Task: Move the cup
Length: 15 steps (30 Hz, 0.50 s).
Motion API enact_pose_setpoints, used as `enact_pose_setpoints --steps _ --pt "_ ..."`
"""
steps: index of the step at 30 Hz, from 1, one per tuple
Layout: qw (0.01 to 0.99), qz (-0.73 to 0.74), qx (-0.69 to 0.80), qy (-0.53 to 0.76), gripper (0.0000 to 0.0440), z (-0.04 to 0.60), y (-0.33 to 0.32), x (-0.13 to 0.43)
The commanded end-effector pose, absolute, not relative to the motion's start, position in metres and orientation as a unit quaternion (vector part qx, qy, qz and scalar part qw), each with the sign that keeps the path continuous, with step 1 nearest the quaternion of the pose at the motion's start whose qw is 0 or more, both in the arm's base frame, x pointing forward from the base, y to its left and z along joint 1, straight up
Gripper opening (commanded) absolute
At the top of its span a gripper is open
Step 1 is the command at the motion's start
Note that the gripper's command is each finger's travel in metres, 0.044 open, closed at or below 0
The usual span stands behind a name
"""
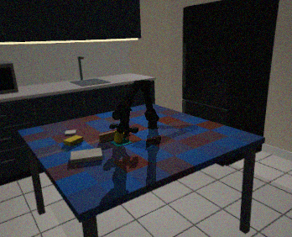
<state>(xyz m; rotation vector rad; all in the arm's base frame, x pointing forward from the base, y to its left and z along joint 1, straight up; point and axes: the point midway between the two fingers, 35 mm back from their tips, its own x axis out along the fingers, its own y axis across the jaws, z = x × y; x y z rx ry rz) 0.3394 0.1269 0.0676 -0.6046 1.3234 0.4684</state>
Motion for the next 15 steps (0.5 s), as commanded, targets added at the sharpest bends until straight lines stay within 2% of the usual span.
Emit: enact_pose_setpoints --steps 1,3,8,15 --pt "0.731 0.211 -0.267 0.592 0.0107 0.070 0.127 0.342" --pt "0.740 0.212 -0.261 0.583 0.0141 0.075 0.128 0.344" --pt "0.754 0.218 -0.253 0.566 0.0141 0.088 0.130 0.346" --pt "0.761 0.227 -0.239 0.559 0.0168 0.102 0.129 0.337"
